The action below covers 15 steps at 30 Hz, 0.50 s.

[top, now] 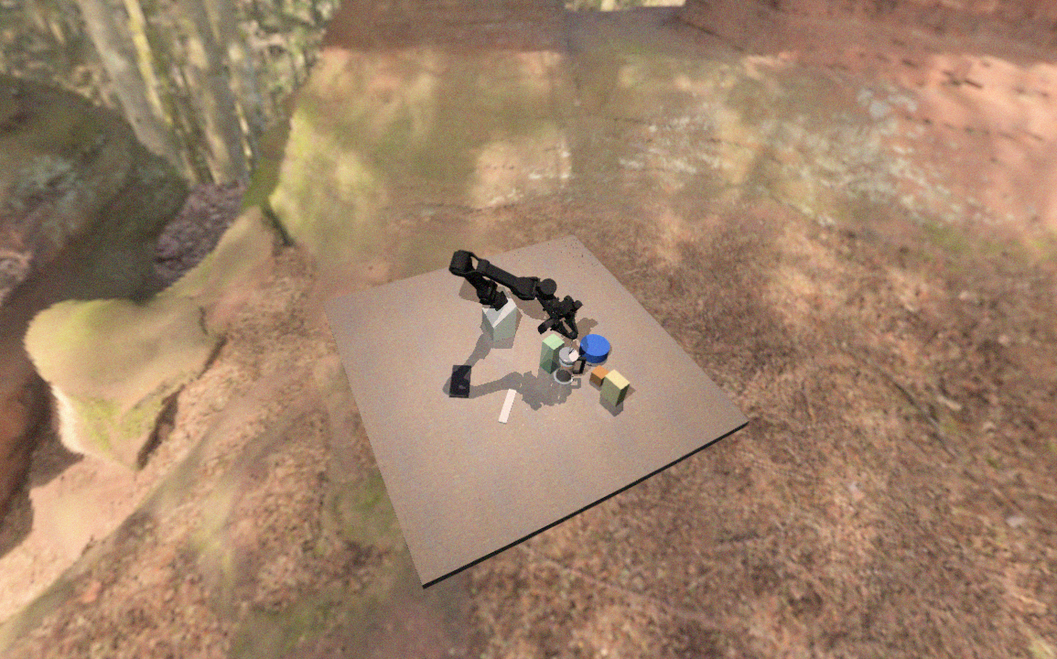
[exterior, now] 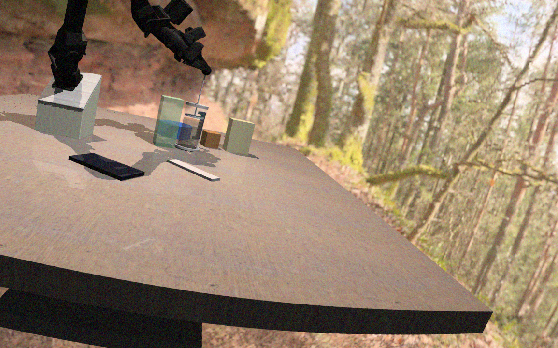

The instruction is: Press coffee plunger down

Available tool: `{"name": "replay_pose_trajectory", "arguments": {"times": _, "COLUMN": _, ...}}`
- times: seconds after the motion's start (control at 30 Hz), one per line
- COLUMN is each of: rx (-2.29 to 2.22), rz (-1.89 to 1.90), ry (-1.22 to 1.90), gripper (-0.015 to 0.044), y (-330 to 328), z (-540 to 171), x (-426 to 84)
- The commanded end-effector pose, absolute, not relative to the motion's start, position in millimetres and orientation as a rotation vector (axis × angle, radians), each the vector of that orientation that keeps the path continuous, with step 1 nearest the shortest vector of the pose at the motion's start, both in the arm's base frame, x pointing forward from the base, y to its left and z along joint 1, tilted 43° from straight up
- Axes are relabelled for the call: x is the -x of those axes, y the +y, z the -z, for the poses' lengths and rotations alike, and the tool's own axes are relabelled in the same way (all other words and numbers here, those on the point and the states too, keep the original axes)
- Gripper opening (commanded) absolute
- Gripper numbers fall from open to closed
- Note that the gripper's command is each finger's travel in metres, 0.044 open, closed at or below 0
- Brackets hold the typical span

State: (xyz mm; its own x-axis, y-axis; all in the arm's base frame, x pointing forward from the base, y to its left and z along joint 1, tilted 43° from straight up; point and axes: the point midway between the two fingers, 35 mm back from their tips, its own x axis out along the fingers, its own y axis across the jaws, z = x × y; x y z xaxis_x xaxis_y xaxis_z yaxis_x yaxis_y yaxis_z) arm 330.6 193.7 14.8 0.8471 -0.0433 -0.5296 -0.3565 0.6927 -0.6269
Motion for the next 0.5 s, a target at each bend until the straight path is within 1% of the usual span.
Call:
{"name": "replay_pose_trajectory", "arguments": {"times": 0.0, "rx": 0.816, "rz": -0.178, "ry": 0.583, "gripper": 0.0118, "y": 179.7, "z": 2.5, "x": -329.1}}
{"name": "replay_pose_trajectory", "arguments": {"times": 0.47, "rx": 0.817, "rz": -0.178, "ry": 0.583, "gripper": 0.0118, "y": 165.3, "z": 20.3, "x": -333.2}}
